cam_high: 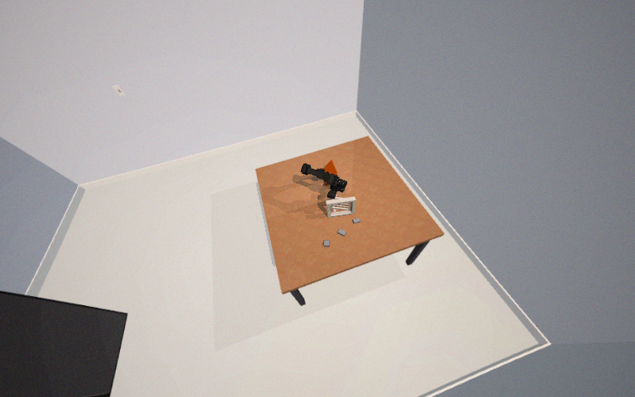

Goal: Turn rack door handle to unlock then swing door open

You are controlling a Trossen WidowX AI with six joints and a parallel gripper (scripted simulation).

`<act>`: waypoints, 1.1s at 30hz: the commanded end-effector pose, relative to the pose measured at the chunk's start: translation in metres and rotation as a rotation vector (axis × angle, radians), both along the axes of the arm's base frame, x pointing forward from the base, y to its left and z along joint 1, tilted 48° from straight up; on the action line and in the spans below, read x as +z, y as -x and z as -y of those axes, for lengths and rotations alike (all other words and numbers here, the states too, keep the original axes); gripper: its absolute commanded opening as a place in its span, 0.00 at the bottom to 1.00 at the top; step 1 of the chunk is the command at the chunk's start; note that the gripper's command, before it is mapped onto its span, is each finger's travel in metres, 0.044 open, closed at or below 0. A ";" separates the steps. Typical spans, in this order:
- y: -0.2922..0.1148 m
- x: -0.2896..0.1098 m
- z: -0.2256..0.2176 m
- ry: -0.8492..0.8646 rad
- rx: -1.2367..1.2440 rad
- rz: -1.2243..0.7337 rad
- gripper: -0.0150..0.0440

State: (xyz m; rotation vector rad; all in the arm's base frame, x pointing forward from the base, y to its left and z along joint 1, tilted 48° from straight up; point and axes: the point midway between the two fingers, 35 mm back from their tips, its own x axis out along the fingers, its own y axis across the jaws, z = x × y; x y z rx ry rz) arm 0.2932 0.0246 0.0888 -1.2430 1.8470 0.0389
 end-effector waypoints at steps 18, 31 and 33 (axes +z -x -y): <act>0.022 -0.027 -0.028 0.028 -0.222 0.249 0.28; 0.031 -0.047 -0.048 0.047 -0.355 0.391 0.28; 0.032 -0.050 -0.051 0.050 -0.375 0.413 0.28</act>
